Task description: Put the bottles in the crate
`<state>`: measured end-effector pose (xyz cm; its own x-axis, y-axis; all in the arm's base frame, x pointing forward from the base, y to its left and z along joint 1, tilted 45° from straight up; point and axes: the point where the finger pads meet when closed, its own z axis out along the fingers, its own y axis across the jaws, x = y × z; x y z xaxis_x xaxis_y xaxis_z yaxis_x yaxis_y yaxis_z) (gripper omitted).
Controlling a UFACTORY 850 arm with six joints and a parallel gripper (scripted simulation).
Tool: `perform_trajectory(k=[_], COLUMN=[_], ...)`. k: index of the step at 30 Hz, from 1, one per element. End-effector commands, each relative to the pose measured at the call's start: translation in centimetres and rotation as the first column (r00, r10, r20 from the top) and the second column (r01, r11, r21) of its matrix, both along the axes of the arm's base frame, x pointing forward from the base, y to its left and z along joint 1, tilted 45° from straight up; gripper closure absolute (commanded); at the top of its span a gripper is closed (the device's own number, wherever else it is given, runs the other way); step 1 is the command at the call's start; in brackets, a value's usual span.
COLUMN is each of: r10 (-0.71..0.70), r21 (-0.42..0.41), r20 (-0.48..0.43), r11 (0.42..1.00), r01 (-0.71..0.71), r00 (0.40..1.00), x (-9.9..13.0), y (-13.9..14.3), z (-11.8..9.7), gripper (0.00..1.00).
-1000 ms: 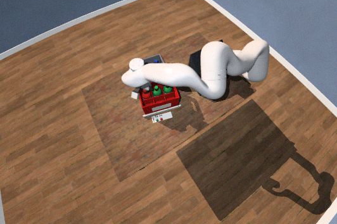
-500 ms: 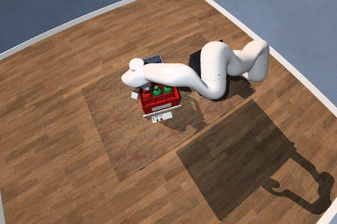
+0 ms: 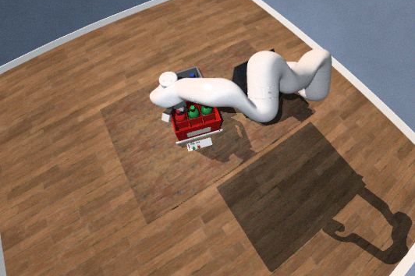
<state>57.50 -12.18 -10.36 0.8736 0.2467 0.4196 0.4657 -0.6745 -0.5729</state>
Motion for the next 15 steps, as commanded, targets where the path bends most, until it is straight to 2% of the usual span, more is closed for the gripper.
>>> perform_trajectory(k=[1,14,15], r10=[-0.001,-0.001,-0.001], r21=[-0.001,-0.001,-0.001], r20=[0.002,0.002,0.002], r11=[1.000,1.000,1.000], r01=[0.001,0.001,0.001], r00=[1.000,1.000,1.000], x=[0.08,0.08,0.12], y=[-0.10,-0.10,0.13], z=[0.07,0.07,-0.17], gripper=[1.00,1.00,0.35])
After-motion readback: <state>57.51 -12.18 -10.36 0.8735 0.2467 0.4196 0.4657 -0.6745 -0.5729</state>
